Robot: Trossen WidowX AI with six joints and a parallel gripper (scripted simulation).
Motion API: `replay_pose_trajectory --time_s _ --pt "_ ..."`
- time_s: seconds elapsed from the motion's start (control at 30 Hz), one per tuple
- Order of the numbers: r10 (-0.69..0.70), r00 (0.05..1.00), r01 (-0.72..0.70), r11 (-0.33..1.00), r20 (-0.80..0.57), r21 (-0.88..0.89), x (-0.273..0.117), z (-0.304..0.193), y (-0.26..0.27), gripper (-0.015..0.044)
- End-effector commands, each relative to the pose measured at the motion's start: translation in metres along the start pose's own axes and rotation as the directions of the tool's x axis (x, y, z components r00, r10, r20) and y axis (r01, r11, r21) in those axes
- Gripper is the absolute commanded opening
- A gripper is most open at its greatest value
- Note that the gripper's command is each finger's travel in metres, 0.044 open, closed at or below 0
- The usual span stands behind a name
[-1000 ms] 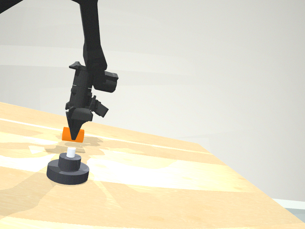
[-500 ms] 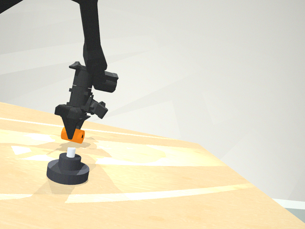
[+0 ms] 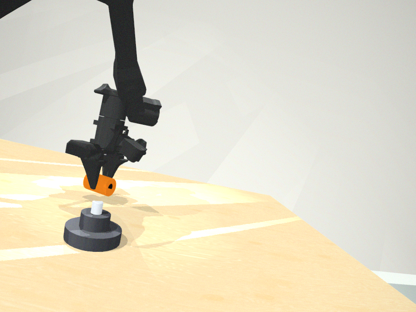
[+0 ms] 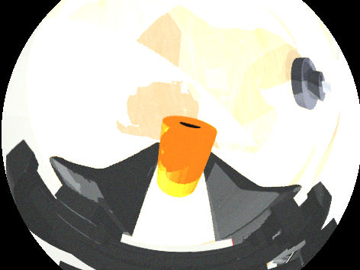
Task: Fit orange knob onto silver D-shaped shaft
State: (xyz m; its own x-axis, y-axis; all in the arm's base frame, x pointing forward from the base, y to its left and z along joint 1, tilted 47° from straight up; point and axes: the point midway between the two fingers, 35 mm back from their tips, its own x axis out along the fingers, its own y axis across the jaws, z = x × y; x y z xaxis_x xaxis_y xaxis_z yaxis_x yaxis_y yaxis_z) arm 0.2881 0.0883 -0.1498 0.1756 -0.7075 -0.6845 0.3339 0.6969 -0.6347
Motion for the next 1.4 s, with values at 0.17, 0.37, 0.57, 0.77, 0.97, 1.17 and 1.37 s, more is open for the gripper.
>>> replay_pose_trajectory --time_s 0.17,0.37,0.57,0.77,0.97,1.17,1.37 --pt "0.004 1.0 -0.003 0.965 -0.004 0.261 -0.0008 -0.0007 0.0007 0.018" --pt "0.004 1.0 -0.002 0.959 -0.004 0.283 -0.0008 -0.0007 0.0007 0.018" --pt "0.004 1.0 -0.001 0.882 -0.004 0.471 -0.0008 -0.0007 0.0007 0.018" --pt "0.004 1.0 0.0 0.765 -0.004 0.644 -0.0008 -0.0007 0.0007 0.018" --pt "0.004 1.0 0.0 0.706 -0.004 0.708 -0.0008 -0.0007 0.0007 0.018" --pt "0.004 1.0 0.001 0.641 -0.004 0.767 -0.0008 -0.0007 0.0007 0.018" --pt "0.004 1.0 0.002 0.468 -0.004 0.884 -0.0007 -0.0007 0.0007 0.018"
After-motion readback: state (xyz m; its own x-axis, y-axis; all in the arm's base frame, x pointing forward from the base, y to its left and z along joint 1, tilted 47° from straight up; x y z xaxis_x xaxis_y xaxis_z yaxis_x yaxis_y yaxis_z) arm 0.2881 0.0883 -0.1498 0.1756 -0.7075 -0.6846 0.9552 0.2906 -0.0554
